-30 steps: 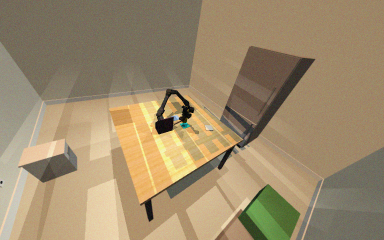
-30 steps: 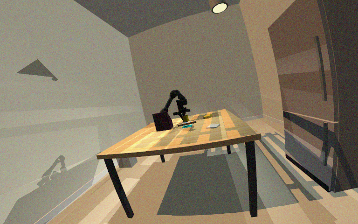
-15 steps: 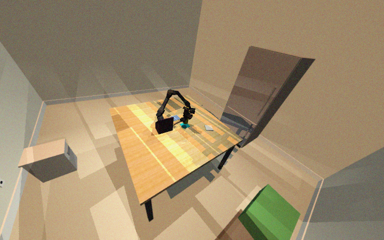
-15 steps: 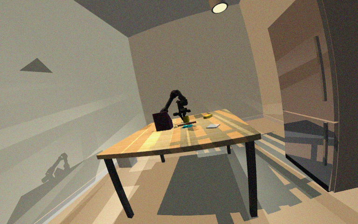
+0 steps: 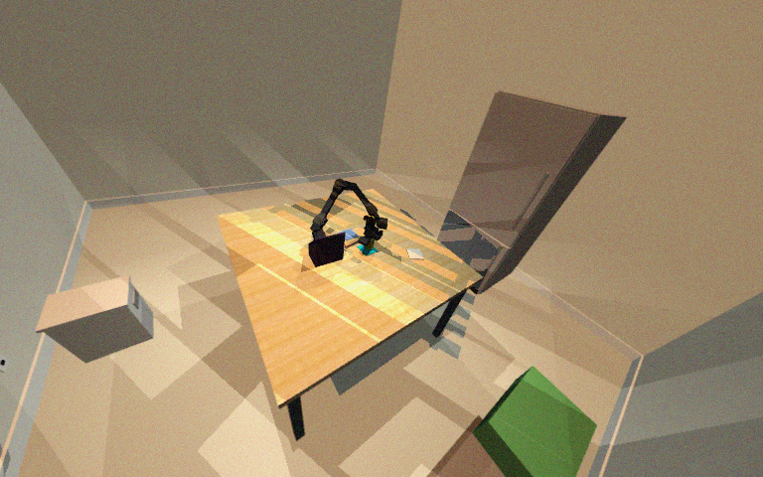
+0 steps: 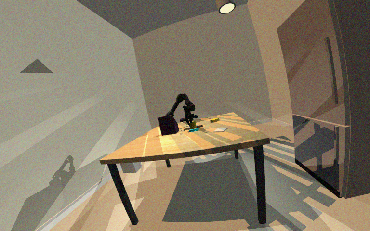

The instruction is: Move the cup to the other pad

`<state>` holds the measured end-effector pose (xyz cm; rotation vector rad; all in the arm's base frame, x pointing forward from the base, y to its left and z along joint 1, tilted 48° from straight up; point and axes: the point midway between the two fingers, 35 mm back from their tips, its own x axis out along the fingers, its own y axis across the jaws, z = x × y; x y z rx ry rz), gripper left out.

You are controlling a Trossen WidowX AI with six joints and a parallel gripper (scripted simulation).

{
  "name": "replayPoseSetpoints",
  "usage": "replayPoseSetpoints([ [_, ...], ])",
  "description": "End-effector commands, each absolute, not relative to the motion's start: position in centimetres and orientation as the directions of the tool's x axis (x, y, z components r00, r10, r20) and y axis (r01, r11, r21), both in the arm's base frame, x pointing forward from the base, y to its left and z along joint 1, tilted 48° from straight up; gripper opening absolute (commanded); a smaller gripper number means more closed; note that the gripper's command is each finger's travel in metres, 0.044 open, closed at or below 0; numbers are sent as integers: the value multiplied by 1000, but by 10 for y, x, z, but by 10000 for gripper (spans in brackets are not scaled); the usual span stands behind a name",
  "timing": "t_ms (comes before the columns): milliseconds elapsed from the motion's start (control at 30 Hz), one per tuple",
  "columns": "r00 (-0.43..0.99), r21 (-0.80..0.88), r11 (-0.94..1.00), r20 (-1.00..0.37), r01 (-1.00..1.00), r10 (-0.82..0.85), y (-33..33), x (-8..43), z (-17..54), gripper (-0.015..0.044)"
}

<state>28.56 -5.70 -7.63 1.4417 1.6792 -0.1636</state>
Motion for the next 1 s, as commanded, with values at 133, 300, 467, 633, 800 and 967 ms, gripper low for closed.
replayPoseSetpoints([
  [133,66,421,308,-673,853,737,-45,283,-85,0],
  [300,69,427,315,-678,848,732,-48,285,-84,0],
  [467,69,427,315,-678,848,732,-48,285,-84,0],
  [633,69,427,315,-678,848,732,-48,285,-84,0],
  [800,69,427,315,-678,848,732,-48,285,-84,105],
  [967,69,427,315,-678,848,732,-48,285,-84,147],
])
